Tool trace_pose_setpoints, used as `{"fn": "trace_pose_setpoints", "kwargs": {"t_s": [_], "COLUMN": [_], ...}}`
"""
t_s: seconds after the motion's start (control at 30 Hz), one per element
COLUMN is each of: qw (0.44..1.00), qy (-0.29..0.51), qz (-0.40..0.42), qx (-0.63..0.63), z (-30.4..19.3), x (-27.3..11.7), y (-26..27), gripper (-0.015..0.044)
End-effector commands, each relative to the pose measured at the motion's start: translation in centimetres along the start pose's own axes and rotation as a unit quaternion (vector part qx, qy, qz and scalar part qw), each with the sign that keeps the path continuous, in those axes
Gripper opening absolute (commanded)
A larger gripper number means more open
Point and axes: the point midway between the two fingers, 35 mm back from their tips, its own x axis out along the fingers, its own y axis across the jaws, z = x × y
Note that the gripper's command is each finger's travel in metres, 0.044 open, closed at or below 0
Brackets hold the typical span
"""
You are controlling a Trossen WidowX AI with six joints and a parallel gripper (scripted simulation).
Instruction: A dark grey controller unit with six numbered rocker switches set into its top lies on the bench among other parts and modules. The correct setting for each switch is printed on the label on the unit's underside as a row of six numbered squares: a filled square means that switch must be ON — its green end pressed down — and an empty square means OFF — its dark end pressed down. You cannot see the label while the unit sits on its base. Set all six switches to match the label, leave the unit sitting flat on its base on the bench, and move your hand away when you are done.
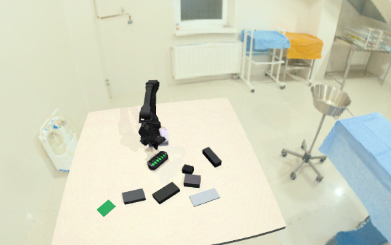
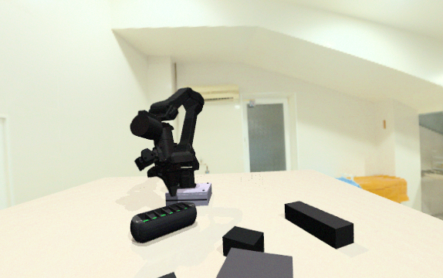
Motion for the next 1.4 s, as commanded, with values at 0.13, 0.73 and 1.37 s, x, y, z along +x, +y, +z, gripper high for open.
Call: {"fn": "trace_pose_setpoints", "kwargs": {"t_s": [0.13,0.73,1.37], "qw": [1.000,0.812,0.261], "qy": [0.003,0.009,0.013], "qz": [-0.004,-0.002,0.007], "qx": [-0.002,-0.584,-0.965], "z": [-0.17,-0.34,-0.52], "x": [0.09,0.19,0.31], "y": [-0.10,-0.21,-0.35], "gripper": [0.0000,0.0000,0.0000]}}
